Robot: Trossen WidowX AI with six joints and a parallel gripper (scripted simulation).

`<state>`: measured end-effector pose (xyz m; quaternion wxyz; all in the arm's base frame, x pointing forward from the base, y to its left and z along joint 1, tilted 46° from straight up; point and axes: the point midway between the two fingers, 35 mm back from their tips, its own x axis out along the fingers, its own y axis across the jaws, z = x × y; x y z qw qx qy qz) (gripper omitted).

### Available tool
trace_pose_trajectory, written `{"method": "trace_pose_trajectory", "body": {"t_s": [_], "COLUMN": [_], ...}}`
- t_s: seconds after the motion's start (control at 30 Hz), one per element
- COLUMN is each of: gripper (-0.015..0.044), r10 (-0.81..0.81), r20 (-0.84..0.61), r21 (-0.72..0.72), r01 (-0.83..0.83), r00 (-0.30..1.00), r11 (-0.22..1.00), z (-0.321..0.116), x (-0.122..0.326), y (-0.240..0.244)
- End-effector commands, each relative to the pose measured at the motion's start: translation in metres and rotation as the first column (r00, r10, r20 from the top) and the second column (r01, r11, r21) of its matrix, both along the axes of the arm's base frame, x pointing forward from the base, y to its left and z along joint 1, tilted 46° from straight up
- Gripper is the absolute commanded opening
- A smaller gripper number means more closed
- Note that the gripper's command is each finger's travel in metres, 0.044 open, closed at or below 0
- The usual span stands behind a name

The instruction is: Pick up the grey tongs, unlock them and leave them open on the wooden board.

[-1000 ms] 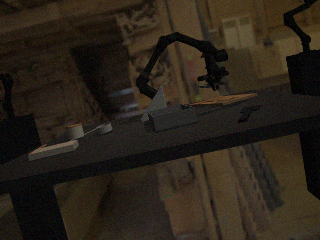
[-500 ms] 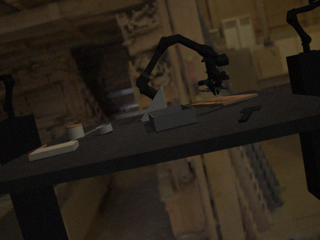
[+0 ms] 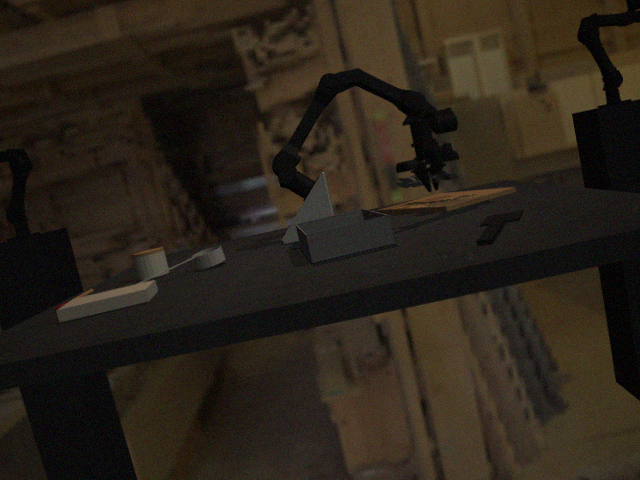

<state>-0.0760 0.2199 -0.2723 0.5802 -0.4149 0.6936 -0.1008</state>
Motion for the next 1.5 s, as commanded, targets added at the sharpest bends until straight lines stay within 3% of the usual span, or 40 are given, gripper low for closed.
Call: {"method": "trace_pose_trajectory", "body": {"t_s": [0.0, 0.33, 0.6, 0.8, 0.93, 1.17, 1.47], "gripper": [0.0191, 0.0440, 0.0440, 0.0440, 0.0440, 0.0440, 0.0440], "r10": [0.000, 0.000, -0.004, 0.003, 0.004, 0.002, -0.018], "r20": [0.000, 0.000, -0.009, 0.002, 0.018, 0.019, 0.016], "r21": [0.000, 0.000, 0.043, 0.125, 0.151, 0.153, 0.165], "r01": [0.000, 0.000, 0.004, -0.003, -0.006, -0.005, 0.015], "r00": [1.000, 1.000, 1.000, 1.000, 1.000, 1.000, 1.000], "r11": [1.000, 1.000, 0.999, 0.992, 0.989, 0.988, 0.986], "z": [0.000, 0.000, 0.005, 0.026, 0.040, 0.044, 0.086], "x": [0.000, 0.000, 0.021, 0.094, 0.135, 0.137, 0.135], "y": [0.000, 0.000, 0.033, 0.103, 0.125, 0.127, 0.152]}}
